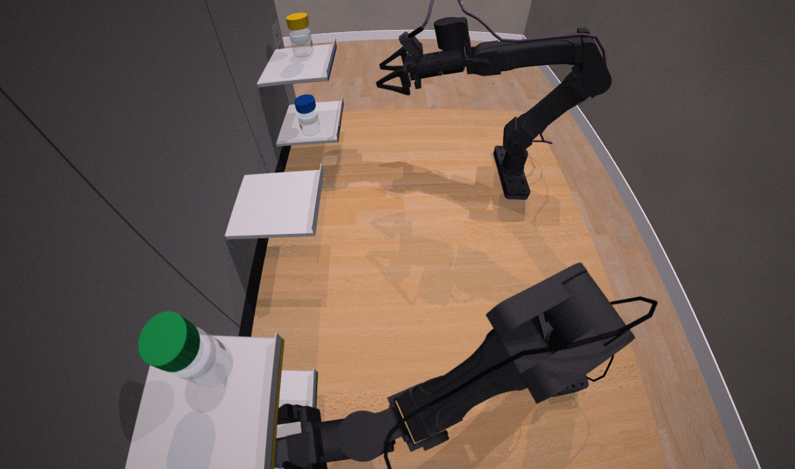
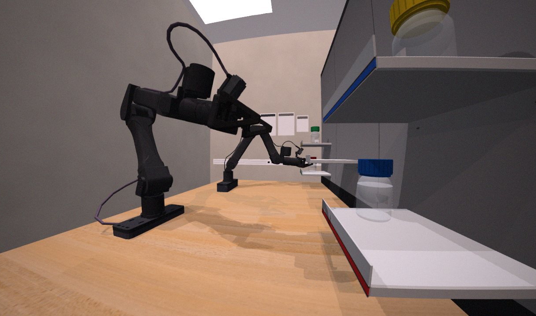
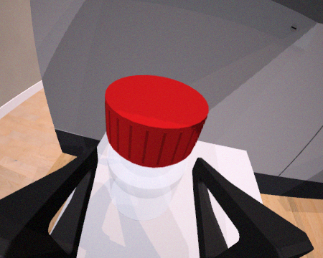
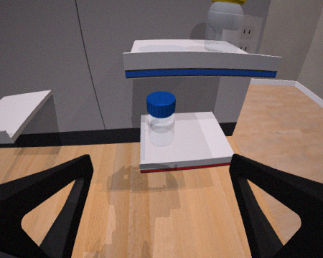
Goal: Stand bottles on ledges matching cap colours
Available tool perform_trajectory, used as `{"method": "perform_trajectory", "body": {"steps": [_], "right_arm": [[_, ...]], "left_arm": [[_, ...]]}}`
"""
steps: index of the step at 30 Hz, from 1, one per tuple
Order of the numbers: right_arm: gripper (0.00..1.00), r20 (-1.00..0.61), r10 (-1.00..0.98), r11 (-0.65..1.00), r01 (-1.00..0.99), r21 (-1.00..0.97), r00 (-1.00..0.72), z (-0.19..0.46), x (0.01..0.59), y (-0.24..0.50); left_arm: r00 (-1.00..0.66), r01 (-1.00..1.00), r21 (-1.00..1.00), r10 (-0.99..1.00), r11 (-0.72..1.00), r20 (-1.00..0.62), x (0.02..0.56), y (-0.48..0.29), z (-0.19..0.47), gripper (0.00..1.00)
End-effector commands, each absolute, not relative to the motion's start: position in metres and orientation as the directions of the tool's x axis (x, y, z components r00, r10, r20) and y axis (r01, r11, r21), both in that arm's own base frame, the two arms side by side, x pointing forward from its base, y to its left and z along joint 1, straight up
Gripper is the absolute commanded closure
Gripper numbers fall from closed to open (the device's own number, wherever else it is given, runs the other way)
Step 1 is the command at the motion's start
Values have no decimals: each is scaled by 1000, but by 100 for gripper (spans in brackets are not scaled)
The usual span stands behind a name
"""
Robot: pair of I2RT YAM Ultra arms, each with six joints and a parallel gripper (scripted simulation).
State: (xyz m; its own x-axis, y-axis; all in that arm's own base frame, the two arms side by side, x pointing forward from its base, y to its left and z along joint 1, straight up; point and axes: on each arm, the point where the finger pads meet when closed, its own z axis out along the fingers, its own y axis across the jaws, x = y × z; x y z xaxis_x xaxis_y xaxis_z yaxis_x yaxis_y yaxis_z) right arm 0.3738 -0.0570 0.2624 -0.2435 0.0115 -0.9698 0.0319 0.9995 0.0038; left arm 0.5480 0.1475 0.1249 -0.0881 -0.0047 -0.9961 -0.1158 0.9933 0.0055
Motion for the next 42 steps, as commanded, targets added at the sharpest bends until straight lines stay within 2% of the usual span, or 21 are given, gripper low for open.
{"method": "perform_trajectory", "body": {"steps": [1,6,7,13,17,18,23,24,25,26,32,42], "right_arm": [[0,-974,11,1000,27,5,-226,269,374,-53],[0,-975,7,999,32,-1,-222,271,374,-56],[0,-975,7,999,32,-1,-222,271,374,-56],[0,-975,7,999,32,-1,-222,271,374,-56],[0,-975,7,999,32,-1,-222,271,374,-56],[0,-975,7,999,32,-1,-222,271,374,-56],[0,-975,7,999,32,-1,-222,271,374,-56],[0,-975,7,999,32,-1,-222,271,374,-56],[0,-975,7,999,32,-1,-222,271,374,-56],[0,-975,7,999,32,-1,-222,271,374,-56],[0,-975,7,999,32,-1,-222,271,374,-56],[0,-975,7,999,32,-1,-222,271,374,-56]], "left_arm": [[-103,-120,-5,-17,993,-995,554,148,121,32],[-93,-116,2,-9,993,-996,552,148,125,36],[-93,-119,-3,-14,993,-996,551,147,125,40],[-93,-120,-2,-14,993,-996,551,148,125,43],[-93,-116,2,-9,993,-996,551,148,125,49],[-93,-116,2,-9,993,-996,551,148,125,53],[-93,-117,1,-10,993,-996,550,148,125,53],[-93,-117,1,-10,993,-996,550,148,125,65],[-93,-117,1,-10,993,-996,550,148,125,53],[-93,-117,1,-10,993,-996,550,148,125,50],[-94,-119,1,-11,993,-996,548,149,124,50],[-191,-200,-8,-47,980,-980,528,170,92,50]]}}
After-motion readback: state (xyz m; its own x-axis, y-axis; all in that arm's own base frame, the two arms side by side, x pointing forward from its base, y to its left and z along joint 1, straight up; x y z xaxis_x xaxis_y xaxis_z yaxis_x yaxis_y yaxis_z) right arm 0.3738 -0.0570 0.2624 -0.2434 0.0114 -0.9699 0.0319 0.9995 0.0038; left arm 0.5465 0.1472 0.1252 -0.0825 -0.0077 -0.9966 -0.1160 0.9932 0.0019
